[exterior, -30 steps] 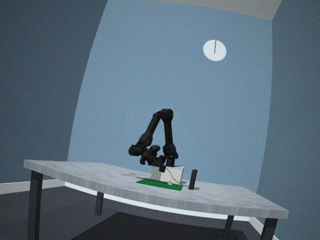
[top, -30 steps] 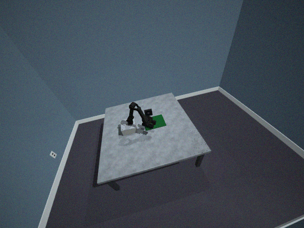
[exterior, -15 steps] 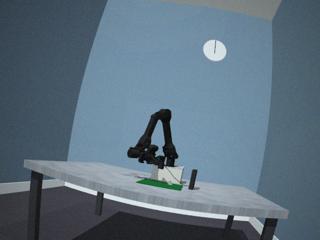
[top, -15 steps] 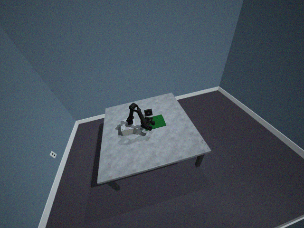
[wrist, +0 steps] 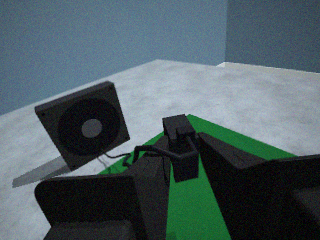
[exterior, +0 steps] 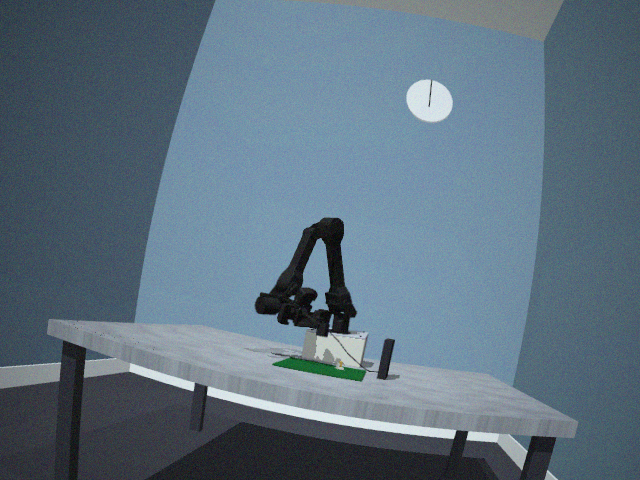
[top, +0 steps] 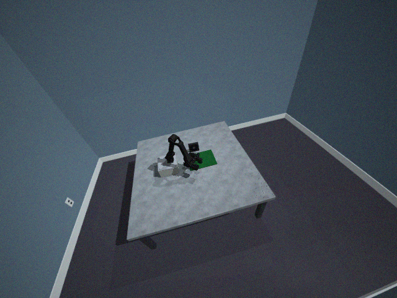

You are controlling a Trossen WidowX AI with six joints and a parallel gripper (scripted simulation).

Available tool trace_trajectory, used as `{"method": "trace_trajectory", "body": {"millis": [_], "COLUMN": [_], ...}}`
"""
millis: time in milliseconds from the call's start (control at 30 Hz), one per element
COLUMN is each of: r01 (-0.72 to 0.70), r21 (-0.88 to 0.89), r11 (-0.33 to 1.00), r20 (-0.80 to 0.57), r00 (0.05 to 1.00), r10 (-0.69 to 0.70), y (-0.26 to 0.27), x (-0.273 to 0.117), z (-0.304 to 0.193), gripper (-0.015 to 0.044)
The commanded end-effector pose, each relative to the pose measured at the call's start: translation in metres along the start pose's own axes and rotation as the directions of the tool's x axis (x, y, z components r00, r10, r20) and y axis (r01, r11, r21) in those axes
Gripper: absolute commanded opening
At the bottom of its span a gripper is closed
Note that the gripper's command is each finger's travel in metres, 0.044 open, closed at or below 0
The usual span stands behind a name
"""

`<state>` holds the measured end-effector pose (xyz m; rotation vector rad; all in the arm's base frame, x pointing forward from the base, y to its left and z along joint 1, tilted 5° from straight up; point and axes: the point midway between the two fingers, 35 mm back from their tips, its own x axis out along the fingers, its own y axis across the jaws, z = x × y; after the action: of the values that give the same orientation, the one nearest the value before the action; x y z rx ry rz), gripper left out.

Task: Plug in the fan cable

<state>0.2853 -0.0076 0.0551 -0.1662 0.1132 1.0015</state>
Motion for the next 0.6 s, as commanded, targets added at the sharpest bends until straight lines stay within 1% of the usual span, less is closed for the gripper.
{"method": "trace_trajectory", "body": {"millis": [0, 567], "r01": [0.001, 0.000], "r21": [-0.003, 0.000], "r11": [1.000, 1.000], "r20": [0.000, 0.000], "r00": [1.000, 1.000], "r10": [-0.001, 0.000], "y": [-0.0003, -0.0008], "x": [-0.0007, -0.0012], "z": [0.0036, -0.0037], "gripper": [0.0000, 0.0000]}}
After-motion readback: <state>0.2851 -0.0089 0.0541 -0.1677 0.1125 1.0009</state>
